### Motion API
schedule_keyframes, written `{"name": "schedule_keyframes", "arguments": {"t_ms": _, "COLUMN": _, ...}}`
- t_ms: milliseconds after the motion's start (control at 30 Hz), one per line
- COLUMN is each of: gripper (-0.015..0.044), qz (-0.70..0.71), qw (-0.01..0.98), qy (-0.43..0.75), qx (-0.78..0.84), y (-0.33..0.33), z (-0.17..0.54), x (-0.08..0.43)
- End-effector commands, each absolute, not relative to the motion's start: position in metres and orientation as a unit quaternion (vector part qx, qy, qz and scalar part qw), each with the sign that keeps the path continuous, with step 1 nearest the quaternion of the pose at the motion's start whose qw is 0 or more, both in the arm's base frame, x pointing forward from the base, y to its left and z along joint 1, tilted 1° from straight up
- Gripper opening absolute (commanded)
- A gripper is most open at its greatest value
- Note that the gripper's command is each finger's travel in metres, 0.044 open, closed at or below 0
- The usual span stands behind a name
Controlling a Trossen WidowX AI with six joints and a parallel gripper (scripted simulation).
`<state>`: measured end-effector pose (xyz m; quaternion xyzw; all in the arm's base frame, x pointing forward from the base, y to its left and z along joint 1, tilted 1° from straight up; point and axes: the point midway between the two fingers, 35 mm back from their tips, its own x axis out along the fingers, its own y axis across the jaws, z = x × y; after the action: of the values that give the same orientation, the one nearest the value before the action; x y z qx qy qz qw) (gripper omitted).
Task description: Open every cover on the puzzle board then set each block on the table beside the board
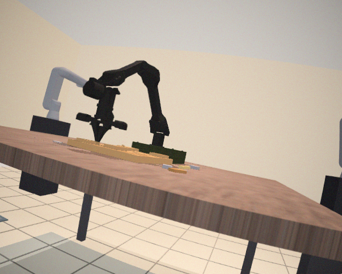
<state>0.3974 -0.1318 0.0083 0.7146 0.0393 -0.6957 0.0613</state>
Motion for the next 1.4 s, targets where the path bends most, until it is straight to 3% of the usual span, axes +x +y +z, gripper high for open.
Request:
{"name": "schedule_keyframes", "arguments": {"t_ms": 0, "gripper": 0.0000, "qz": -0.695, "qw": 0.058, "qy": 0.041, "qx": 0.715, "y": -0.129, "z": 0.003, "x": 0.406}}
{"name": "schedule_keyframes", "arguments": {"t_ms": 533, "gripper": 0.0000, "qz": -0.695, "qw": 0.058, "qy": 0.041, "qx": 0.716, "y": -0.128, "z": 0.004, "x": 0.409}}
{"name": "schedule_keyframes", "arguments": {"t_ms": 1367, "gripper": 0.0000, "qz": -0.699, "qw": 0.058, "qy": 0.040, "qx": 0.711, "y": -0.137, "z": 0.014, "x": 0.371}}
